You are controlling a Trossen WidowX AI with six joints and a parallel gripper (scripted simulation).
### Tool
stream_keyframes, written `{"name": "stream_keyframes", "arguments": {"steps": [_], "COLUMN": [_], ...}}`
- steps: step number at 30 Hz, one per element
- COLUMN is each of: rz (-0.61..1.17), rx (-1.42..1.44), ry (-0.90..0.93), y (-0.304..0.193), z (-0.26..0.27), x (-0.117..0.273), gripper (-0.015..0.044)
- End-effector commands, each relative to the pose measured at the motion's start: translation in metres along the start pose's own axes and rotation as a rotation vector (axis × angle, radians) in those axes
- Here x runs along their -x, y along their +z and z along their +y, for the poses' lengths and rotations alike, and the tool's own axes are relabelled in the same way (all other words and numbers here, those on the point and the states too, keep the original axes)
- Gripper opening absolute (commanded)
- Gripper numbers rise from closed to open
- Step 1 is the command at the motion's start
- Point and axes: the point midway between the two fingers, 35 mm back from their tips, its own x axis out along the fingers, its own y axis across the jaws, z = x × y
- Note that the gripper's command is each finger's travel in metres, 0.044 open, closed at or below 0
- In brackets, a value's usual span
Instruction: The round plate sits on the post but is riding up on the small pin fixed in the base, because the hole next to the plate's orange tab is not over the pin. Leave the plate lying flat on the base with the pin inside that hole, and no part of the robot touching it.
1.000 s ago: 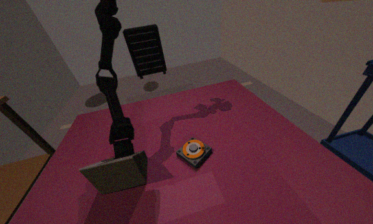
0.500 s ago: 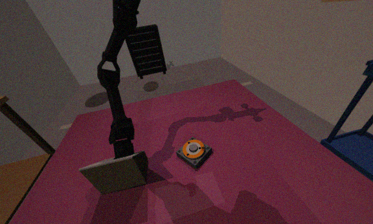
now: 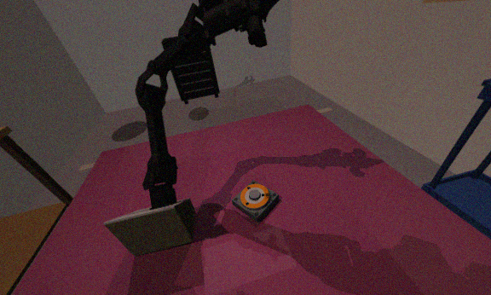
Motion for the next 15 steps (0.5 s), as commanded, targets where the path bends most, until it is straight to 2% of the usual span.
{"name": "stream_keyframes", "arguments": {"steps": [1,7,15], "rz": [-0.089,-0.162,-0.163], "rx": [-0.174,-0.406,-0.754], "ry": [0.208,0.487,0.955], "y": [0.025,0.062,0.121], "z": [0.07,0.152,0.267], "x": [-0.021,-0.028,-0.002], "gripper": [0.0,0.0,0.0]}}
